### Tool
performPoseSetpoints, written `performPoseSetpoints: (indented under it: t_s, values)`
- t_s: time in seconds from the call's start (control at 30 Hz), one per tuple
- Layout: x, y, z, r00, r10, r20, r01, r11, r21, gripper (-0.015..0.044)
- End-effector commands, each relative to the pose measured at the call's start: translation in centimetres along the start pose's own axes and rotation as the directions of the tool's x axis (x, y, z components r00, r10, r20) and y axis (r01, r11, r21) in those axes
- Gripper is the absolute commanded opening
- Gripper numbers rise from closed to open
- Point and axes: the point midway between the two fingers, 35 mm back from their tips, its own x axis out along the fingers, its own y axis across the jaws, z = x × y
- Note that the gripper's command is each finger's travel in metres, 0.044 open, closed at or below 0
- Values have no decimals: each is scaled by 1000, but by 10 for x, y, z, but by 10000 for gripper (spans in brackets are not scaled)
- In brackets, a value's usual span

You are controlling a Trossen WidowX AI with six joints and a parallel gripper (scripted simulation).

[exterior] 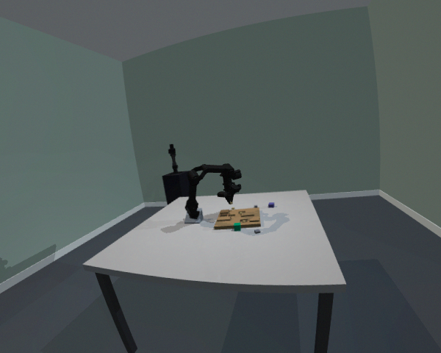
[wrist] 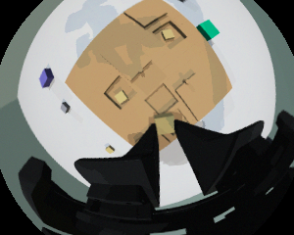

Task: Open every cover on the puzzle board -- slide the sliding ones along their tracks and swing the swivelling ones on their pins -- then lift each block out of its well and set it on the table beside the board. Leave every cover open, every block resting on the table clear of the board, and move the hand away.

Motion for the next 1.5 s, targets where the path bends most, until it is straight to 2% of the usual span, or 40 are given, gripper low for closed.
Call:
performPoseSetpoints:
  t_s: [0.0, 1.47]
  values:
    - [-1, 14, -11, 1000, 0, -8, 0, 999, 33, 80]
    - [-2, 113, -153, 1000, 4, -16, -4, 999, 32, 80]
